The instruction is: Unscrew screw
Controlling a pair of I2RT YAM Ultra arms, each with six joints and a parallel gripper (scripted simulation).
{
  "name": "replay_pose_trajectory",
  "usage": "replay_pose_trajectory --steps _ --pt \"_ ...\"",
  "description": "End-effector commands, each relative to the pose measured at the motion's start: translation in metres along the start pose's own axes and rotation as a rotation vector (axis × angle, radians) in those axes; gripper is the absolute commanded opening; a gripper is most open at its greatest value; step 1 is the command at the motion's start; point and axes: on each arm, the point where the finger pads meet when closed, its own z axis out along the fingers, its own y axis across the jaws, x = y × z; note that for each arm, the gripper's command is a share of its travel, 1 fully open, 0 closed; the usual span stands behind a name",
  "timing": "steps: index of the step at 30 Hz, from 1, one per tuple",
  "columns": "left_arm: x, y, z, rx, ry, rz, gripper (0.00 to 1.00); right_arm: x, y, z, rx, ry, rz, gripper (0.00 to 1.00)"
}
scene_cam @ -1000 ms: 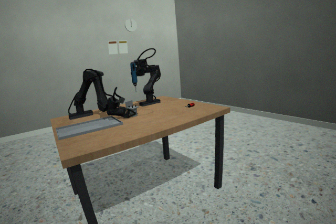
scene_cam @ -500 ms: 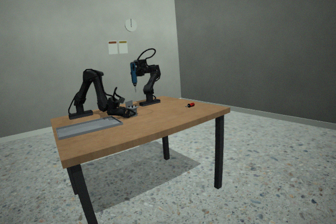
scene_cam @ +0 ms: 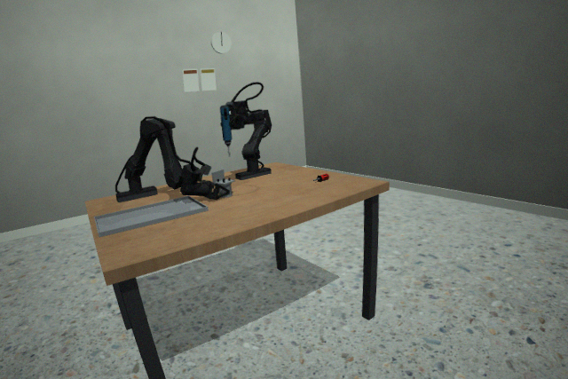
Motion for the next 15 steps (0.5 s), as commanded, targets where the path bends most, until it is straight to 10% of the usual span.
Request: replay_pose_trajectory --steps 1,15 --pt "-0.0463 -0.0009 -0.0097 0.007 -0.166 0.002 0.42 -0.0138 -0.006 -0.0065 0.014 -0.019 -0.021 0.59" --pt "-0.0483 -0.0016 -0.0118 0.009 -0.177 0.001 0.42 -0.0138 -0.006 -0.0065 0.014 -0.019 -0.021 0.59"
